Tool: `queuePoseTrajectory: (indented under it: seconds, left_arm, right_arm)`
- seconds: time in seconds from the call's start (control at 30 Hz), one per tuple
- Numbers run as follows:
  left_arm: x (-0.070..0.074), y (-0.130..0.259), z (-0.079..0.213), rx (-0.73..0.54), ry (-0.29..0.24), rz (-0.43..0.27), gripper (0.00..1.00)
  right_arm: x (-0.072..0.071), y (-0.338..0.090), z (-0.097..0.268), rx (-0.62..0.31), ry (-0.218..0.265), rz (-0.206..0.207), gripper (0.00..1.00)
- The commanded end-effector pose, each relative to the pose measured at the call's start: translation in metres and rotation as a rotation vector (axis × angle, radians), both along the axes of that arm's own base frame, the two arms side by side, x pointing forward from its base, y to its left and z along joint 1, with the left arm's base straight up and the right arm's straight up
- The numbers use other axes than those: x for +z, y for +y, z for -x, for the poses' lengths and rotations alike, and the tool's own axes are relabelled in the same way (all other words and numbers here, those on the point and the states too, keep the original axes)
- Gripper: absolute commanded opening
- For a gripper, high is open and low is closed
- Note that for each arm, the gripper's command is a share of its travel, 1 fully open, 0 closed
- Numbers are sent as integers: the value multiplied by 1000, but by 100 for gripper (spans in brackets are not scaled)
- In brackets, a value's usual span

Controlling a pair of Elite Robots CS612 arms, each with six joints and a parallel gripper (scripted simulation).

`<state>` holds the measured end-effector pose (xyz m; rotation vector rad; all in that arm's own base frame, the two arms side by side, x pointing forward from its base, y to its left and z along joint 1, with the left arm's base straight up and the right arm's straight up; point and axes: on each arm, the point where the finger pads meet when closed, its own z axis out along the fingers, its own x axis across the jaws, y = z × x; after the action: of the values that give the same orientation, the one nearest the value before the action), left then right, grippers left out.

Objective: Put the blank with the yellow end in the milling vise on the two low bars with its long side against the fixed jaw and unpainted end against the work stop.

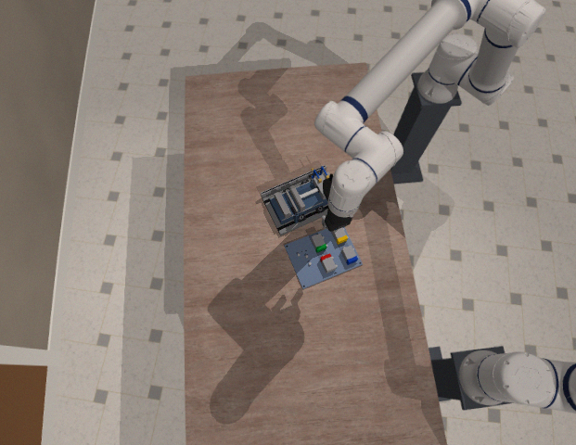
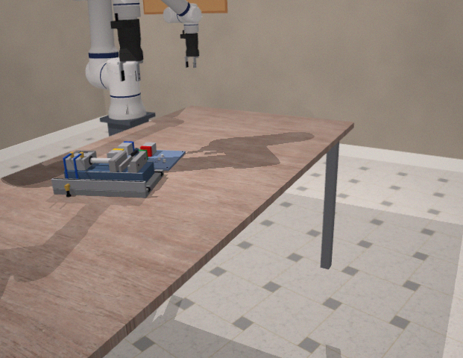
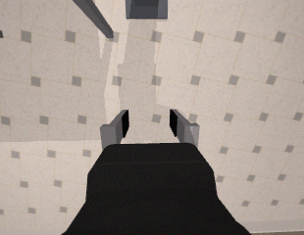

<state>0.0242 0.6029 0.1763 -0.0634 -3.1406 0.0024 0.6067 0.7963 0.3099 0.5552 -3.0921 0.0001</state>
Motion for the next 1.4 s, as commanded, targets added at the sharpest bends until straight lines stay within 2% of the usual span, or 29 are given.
queuePoseTrajectory:
  seconds: [0.0, 0.53, 1.37]
  left_arm:
    - [1, 1, 0, 0, 0, -1, 100]
    - [1, 1, 0, 0, 0, -1, 100]
    - [1, 1, 0, 0, 0, -1, 100]
  right_arm:
    - [4, 3, 9, 0, -1, -1, 100]
    - [11, 10, 33, 0, -1, -2, 100]
    - [12, 10, 33, 0, -1, -2, 100]
